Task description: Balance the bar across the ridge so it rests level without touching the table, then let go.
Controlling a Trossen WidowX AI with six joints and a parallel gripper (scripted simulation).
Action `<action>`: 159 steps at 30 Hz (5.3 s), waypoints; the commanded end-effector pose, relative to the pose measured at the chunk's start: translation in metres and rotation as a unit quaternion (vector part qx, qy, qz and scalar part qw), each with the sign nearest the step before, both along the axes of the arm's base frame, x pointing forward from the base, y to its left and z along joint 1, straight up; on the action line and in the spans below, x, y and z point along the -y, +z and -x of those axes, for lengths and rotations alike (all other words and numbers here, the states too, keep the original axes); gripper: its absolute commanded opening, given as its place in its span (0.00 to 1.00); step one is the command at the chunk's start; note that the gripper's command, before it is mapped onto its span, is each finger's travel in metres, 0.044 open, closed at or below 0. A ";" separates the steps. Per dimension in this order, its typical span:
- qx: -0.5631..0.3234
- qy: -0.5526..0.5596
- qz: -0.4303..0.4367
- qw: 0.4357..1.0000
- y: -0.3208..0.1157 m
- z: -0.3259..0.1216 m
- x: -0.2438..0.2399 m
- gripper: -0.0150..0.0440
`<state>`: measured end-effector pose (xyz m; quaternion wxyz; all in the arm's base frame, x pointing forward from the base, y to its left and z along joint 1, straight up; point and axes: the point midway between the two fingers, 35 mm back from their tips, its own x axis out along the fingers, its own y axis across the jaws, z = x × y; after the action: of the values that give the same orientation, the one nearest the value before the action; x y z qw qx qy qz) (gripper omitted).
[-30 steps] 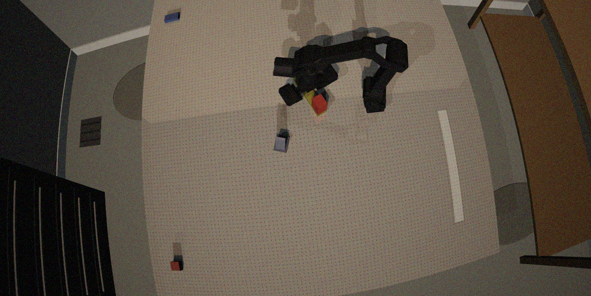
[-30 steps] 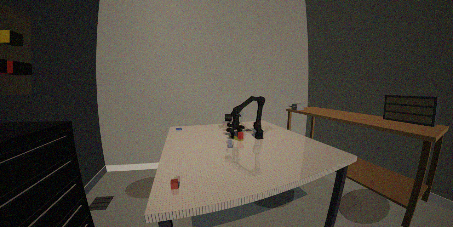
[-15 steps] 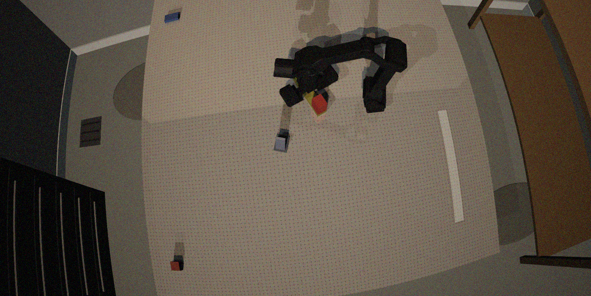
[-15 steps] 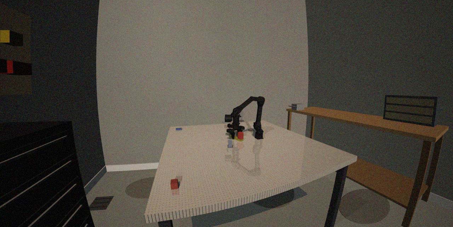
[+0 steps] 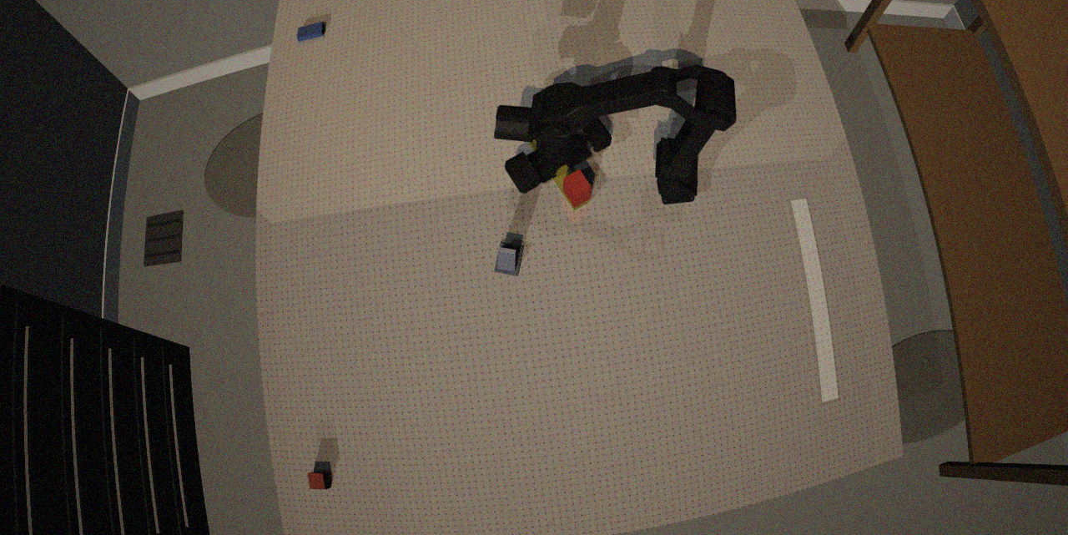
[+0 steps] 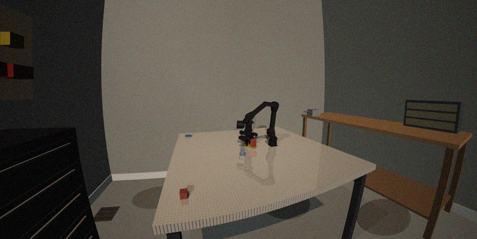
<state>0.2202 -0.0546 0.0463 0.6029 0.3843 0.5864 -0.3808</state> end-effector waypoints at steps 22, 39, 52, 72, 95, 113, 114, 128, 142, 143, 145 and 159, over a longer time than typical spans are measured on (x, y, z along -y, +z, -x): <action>0.000 -0.001 -0.001 1.000 0.056 -0.005 0.001 0.25; 0.000 -0.002 -0.001 1.000 0.099 0.000 0.000 0.25; 0.000 -0.049 -0.003 0.999 0.114 -0.015 -0.011 0.25; 0.003 -0.200 -0.009 0.980 0.120 -0.067 -0.057 0.25; 0.004 -0.359 -0.016 0.933 0.117 -0.099 -0.126 0.25; 0.004 -0.359 -0.016 0.933 0.091 -0.100 -0.128 0.25; 0.004 -0.359 -0.016 0.933 0.089 -0.100 -0.128 0.25; 0.003 -0.360 -0.016 0.933 0.073 -0.098 -0.128 0.25; 0.003 -0.360 -0.016 0.933 0.073 -0.098 -0.128 0.25; 0.003 -0.360 -0.016 0.933 0.073 -0.098 -0.128 0.25; 0.003 -0.360 -0.016 0.933 0.073 -0.098 -0.128 0.25; 0.003 -0.360 -0.016 0.933 0.072 -0.098 -0.128 0.25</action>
<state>0.3182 0.0729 0.1184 0.4232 0.5786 0.4134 -0.5614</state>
